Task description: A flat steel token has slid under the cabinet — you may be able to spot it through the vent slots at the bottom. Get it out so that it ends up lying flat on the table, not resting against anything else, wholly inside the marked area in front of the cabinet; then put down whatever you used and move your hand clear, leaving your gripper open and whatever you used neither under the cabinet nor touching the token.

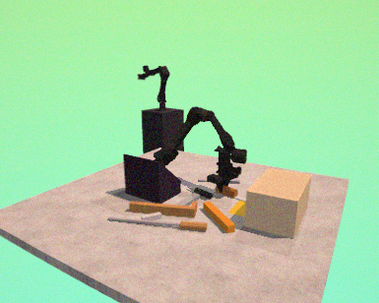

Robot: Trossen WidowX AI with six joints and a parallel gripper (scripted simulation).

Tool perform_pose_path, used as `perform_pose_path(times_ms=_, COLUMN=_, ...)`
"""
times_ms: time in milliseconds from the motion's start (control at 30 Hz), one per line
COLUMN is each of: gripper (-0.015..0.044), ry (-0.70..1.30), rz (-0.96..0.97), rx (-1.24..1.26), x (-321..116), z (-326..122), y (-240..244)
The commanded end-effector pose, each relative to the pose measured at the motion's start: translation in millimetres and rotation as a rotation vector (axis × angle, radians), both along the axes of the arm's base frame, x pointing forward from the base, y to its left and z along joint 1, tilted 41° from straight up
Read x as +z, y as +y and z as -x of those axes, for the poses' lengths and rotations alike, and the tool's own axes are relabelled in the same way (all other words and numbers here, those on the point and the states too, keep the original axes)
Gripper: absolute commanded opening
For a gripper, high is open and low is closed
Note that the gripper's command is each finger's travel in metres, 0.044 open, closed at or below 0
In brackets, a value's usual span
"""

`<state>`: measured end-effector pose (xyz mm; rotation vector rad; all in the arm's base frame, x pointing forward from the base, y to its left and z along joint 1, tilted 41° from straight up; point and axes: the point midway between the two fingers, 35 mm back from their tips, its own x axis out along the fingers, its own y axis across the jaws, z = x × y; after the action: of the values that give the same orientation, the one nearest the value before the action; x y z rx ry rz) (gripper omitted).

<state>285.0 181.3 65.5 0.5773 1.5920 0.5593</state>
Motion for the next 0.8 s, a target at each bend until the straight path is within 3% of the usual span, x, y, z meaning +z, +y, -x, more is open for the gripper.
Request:
perform_pose_path(times_ms=0, gripper=0.0000, ry=-0.003, rz=-0.002, rx=0.000, x=0, z=-7, y=0)
perform_pose_path(times_ms=767, gripper=0.0000, ry=-0.005, rz=-0.002, rx=0.000, x=-2, z=-32, y=1)
